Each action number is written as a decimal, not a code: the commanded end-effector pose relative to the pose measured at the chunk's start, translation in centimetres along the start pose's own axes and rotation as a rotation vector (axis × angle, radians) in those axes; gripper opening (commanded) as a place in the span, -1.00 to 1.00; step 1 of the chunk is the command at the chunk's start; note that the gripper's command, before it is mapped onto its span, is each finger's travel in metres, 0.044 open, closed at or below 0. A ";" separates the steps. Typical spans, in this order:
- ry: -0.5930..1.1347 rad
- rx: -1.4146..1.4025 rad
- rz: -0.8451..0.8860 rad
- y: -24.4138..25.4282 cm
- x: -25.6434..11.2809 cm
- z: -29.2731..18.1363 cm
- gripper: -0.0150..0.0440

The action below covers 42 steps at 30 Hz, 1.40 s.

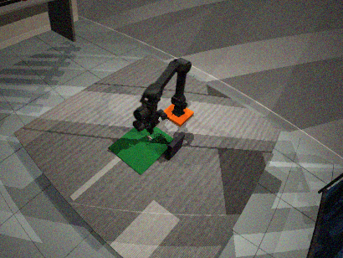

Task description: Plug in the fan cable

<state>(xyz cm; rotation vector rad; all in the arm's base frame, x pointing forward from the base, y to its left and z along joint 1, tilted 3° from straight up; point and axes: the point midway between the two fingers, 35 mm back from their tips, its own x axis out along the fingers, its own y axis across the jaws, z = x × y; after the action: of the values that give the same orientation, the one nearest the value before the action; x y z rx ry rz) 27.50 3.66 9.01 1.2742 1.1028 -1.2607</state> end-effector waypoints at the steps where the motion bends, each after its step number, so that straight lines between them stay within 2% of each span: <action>1: -0.005 -0.001 0.000 0.0 0.0 0.2 -0.49; 6: -0.005 -0.008 0.000 0.0 0.0 0.3 -0.49; 11: -0.005 -0.013 0.000 -0.1 2.2 0.3 -0.49; 42: -0.005 -0.016 0.000 0.0 2.4 0.2 -0.49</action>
<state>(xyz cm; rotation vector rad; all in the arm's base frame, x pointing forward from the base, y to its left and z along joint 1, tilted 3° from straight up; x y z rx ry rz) 27.60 3.42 6.72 1.2665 1.1078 -1.2552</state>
